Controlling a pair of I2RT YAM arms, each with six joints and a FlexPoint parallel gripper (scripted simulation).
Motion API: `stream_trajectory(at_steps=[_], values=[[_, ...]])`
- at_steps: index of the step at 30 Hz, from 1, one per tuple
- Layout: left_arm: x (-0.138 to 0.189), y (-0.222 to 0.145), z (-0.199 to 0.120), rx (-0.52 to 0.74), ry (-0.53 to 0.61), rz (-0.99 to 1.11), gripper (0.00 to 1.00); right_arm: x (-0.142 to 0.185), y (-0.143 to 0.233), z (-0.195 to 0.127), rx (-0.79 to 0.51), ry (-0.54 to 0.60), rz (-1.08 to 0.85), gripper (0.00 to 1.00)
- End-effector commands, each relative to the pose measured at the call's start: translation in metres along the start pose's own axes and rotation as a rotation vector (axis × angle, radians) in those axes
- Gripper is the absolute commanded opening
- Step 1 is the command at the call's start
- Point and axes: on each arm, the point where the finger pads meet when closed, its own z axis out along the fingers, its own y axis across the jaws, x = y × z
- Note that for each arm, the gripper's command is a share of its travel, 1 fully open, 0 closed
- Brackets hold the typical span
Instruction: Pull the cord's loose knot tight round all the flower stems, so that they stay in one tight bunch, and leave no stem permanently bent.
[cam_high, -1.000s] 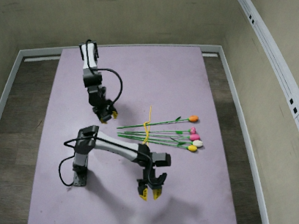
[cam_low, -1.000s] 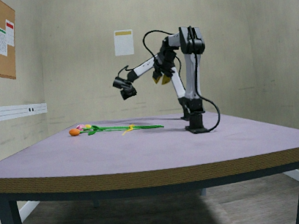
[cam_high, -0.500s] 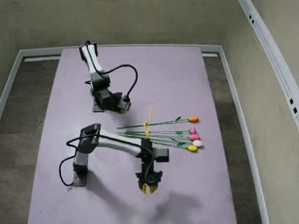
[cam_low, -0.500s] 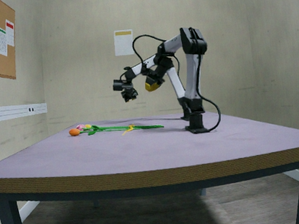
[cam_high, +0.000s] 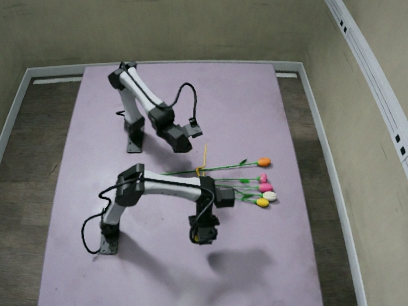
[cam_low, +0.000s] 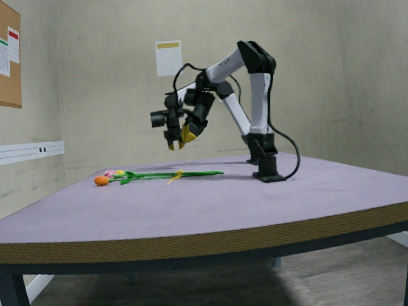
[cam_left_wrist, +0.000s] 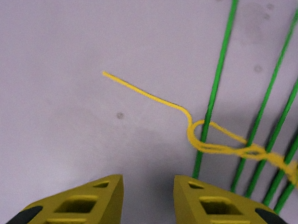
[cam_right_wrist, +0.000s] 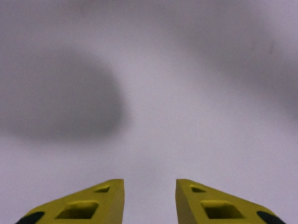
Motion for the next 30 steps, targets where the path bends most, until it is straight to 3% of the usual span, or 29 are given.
stream_trajectory(at_steps=[1, 12, 21, 30], values=[[-0.002, -0.01, 0.027, 0.006, 0.103, -0.297, 0.28, 0.046, 0.007, -0.005, 0.004, 0.219, 0.095, 0.28], [-0.002, -0.004, 0.098, -0.159, 0.408, -0.841, 0.28, 0.119, 0.019, -0.023, -0.087, 0.542, 0.211, 0.28], [-0.008, 0.0, 0.133, -0.253, 0.529, -1.075, 0.28, 0.14, 0.011, -0.019, -0.067, 0.599, 0.216, 0.28], [0.001, 0.007, 0.151, -0.29, 0.536, -1.083, 0.28, 0.137, 0.012, -0.021, -0.073, 0.591, 0.209, 0.28]])
